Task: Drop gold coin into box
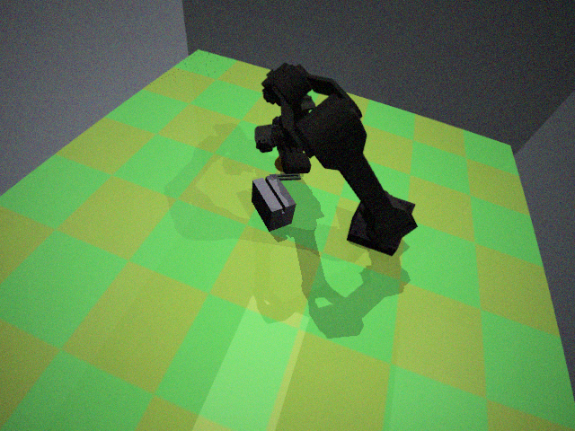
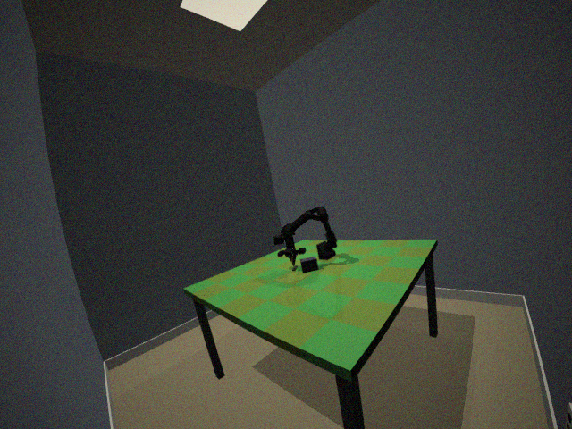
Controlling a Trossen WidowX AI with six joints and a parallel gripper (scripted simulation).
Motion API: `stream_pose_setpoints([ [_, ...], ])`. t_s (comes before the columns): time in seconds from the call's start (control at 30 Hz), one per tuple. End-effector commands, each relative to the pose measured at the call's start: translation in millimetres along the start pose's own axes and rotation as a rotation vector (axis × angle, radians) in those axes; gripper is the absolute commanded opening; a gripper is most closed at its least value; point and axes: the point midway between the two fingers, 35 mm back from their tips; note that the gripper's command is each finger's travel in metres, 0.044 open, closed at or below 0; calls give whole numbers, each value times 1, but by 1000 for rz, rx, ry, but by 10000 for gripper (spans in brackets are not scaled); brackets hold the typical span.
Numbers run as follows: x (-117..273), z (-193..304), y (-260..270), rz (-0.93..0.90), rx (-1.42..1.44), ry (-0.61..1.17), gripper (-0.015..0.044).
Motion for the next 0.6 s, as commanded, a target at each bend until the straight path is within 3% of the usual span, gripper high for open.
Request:
stream_pose_setpoints([
  [0.0,12,-1,-2,6,6,1,0],
  [0.57,56,0,-1,6,6,2,0],
])
Point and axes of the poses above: the point midway between the two fingers, 35 mm back from their tips, its own x axis back along the fingers, its own y axis across the jaws, z = x × y, and after that the axes turned 2 degrees about -x, right-handed
